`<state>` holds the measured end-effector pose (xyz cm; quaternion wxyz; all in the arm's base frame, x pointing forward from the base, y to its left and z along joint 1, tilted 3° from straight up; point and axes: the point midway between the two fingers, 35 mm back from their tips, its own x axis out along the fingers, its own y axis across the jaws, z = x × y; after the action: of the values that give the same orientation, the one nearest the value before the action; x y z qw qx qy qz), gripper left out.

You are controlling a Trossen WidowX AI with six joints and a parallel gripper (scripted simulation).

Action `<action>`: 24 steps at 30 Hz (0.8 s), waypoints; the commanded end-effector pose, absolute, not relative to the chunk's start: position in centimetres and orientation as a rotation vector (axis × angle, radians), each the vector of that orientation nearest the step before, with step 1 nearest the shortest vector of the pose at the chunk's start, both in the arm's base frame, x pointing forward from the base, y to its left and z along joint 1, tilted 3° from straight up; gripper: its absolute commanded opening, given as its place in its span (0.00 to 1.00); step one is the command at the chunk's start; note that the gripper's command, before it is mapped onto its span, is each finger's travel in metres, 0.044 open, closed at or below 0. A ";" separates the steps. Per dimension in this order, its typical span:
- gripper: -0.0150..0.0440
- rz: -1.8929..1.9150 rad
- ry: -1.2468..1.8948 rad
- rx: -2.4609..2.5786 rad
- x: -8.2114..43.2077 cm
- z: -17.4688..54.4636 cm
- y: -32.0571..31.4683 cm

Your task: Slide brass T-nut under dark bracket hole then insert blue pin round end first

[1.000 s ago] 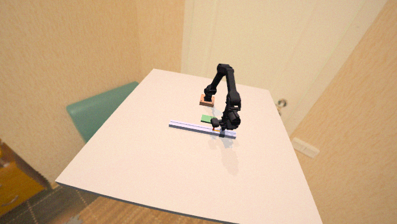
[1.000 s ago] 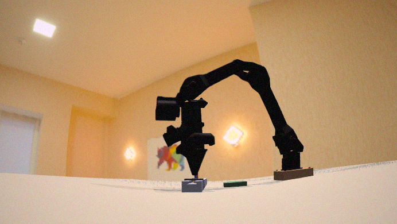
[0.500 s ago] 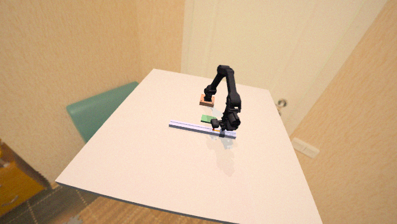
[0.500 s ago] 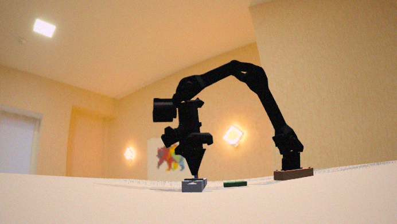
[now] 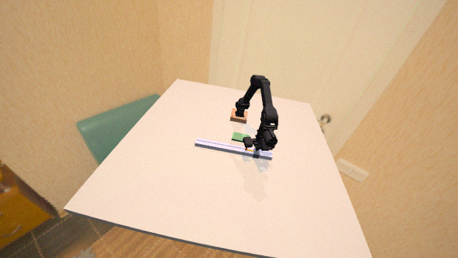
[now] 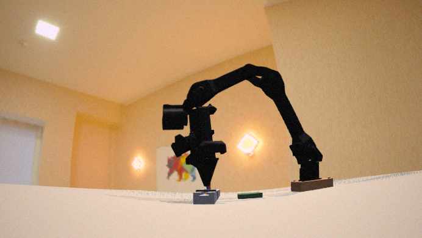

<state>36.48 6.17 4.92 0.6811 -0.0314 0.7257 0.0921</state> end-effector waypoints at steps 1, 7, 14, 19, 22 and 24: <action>0.13 0.207 1.629 -0.070 36.5 4.9 6.2; 0.40 0.207 1.629 -0.070 36.5 4.9 6.2; 0.53 0.207 1.629 -0.070 36.5 4.9 6.2; 0.53 0.208 1.627 -0.071 36.6 6.1 6.1; 0.53 0.209 1.626 -0.071 36.6 7.6 6.1; 0.53 0.209 1.626 -0.071 36.6 8.6 6.0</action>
<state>36.37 6.09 6.78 0.6757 -0.0310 0.7308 0.0914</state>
